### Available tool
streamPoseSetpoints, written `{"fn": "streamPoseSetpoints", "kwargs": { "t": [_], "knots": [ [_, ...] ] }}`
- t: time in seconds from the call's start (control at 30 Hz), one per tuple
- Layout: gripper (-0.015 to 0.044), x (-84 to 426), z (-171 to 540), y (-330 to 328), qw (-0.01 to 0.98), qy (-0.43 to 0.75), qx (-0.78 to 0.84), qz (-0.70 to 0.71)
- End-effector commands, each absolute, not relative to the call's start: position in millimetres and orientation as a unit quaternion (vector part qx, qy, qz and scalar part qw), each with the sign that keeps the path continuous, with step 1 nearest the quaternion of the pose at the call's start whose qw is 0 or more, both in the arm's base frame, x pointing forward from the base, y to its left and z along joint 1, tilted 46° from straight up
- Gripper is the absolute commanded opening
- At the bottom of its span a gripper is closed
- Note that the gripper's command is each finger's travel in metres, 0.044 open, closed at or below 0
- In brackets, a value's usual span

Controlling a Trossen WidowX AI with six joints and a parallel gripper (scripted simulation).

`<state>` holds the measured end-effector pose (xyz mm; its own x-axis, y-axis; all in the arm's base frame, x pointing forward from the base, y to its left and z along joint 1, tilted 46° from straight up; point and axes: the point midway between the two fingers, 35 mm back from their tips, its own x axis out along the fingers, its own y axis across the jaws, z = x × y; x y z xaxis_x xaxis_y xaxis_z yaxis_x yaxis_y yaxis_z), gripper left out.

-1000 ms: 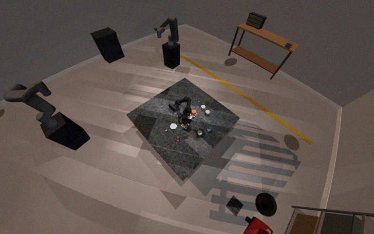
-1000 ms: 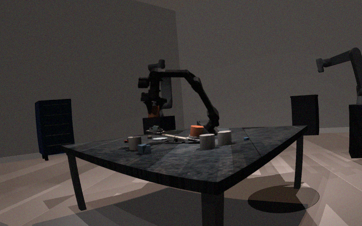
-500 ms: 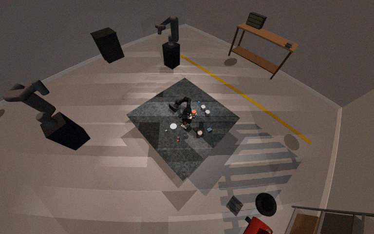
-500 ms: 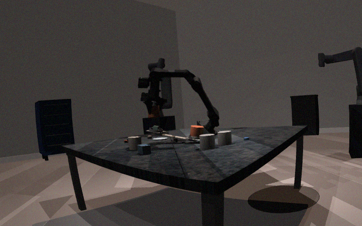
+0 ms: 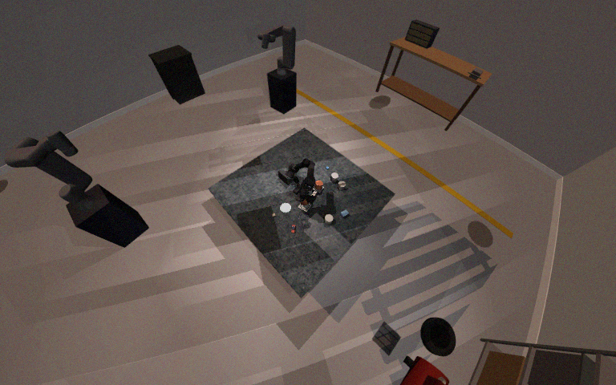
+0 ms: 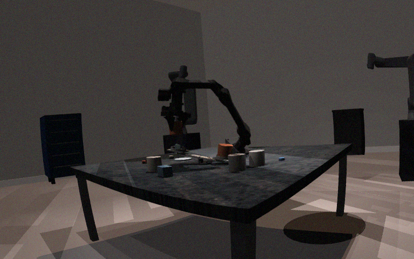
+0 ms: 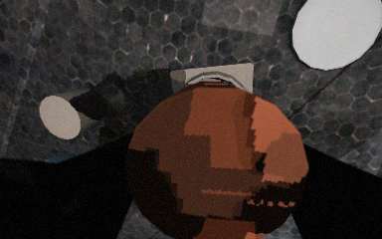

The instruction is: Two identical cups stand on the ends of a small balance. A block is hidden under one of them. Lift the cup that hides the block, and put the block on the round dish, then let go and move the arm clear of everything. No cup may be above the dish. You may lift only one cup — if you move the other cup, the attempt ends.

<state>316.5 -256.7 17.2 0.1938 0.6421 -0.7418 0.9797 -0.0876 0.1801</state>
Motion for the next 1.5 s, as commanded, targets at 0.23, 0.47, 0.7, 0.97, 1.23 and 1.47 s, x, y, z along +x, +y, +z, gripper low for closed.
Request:
{"fn": "streamPoseSetpoints", "kwargs": {
  "t": [0.23,0.47,0.7,0.97,1.23,1.47],
  "knots": [
    [0.0000,236,-53,-288,0.345,0.599,0.677,-0.253],
    [0.0000,156,-109,-288,0.344,0.618,0.664,-0.241],
    [0.0000,87,-150,-265,0.341,0.637,0.657,-0.216],
    [0.0000,86,-155,-261,0.341,0.637,0.657,-0.215],
    [0.0000,89,-179,-238,0.341,0.637,0.657,-0.215],
    [0.0000,90,-181,-235,0.341,0.637,0.657,-0.215]
  ]
}}
